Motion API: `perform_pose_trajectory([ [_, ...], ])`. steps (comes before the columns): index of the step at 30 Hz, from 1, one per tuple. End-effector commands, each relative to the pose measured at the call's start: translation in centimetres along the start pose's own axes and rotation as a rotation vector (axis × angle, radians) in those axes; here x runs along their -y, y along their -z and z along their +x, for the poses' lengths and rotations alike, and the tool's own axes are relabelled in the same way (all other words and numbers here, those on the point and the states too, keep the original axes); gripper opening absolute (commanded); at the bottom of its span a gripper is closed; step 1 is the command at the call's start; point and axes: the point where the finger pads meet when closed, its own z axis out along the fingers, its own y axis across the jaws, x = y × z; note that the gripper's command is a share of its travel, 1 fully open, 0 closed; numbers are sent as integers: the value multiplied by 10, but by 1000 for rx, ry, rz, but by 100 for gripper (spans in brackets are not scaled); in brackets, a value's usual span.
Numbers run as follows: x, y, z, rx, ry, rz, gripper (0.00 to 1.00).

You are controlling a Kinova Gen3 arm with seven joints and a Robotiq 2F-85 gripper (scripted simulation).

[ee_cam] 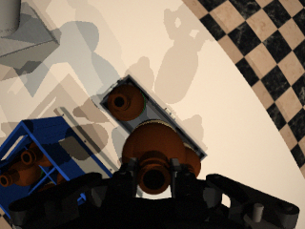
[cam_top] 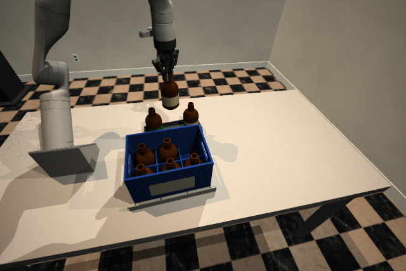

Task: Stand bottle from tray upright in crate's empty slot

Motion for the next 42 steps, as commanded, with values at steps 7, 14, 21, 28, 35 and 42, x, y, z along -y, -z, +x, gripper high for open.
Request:
perform_pose_trajectory([
  [7,0,4,0,2,0,-1,0],
  [14,0,12,0,2,0,-1,0],
  [21,0,19,0,2,0,-1,0],
  [28,0,22,0,2,0,-1,0],
  [35,0,23,0,2,0,-1,0],
  [42,0,23,0,2,0,-1,0],
])
